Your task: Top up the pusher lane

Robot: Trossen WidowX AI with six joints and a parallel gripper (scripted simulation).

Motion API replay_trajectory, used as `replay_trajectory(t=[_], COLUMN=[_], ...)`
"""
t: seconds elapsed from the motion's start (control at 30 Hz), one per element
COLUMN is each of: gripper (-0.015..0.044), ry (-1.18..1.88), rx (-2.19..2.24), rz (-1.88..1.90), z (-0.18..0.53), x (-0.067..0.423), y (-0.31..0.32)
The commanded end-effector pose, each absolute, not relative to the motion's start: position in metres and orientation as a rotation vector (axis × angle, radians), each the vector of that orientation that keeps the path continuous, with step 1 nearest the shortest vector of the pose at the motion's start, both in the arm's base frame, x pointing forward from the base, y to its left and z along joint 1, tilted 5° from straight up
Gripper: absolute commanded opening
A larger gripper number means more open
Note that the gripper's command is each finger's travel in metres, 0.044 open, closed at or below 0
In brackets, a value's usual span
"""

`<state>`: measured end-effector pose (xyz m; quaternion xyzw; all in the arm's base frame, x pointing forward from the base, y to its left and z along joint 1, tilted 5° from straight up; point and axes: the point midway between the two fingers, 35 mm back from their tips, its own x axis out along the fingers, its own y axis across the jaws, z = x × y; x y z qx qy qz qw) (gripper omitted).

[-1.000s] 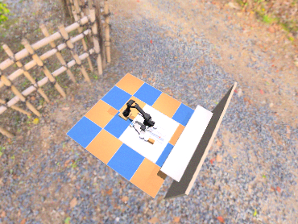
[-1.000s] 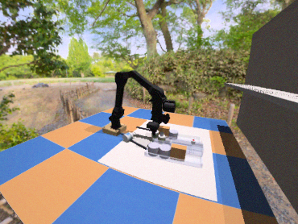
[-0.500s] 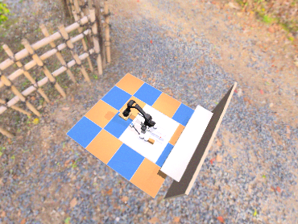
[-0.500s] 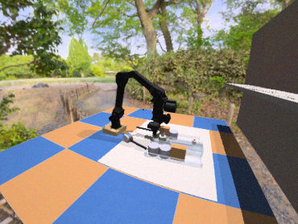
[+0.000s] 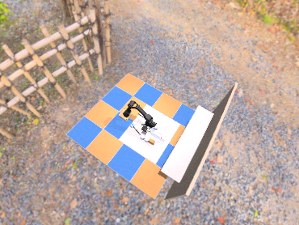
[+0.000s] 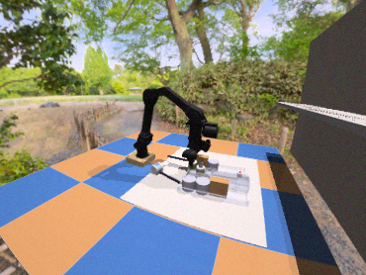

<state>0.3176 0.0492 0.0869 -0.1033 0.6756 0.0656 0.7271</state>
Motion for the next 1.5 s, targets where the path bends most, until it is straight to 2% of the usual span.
replay_trajectory(t=[0.0, 1.47], gripper=[0.0000, 0.0000], ry=[1.458, 1.458], rx=[-0.219, -0.219], rz=[0.144, 0.144], z=[0.0925, 0.0918], x=[0.3267, 0.3325], y=[0.0518, 0.0532])
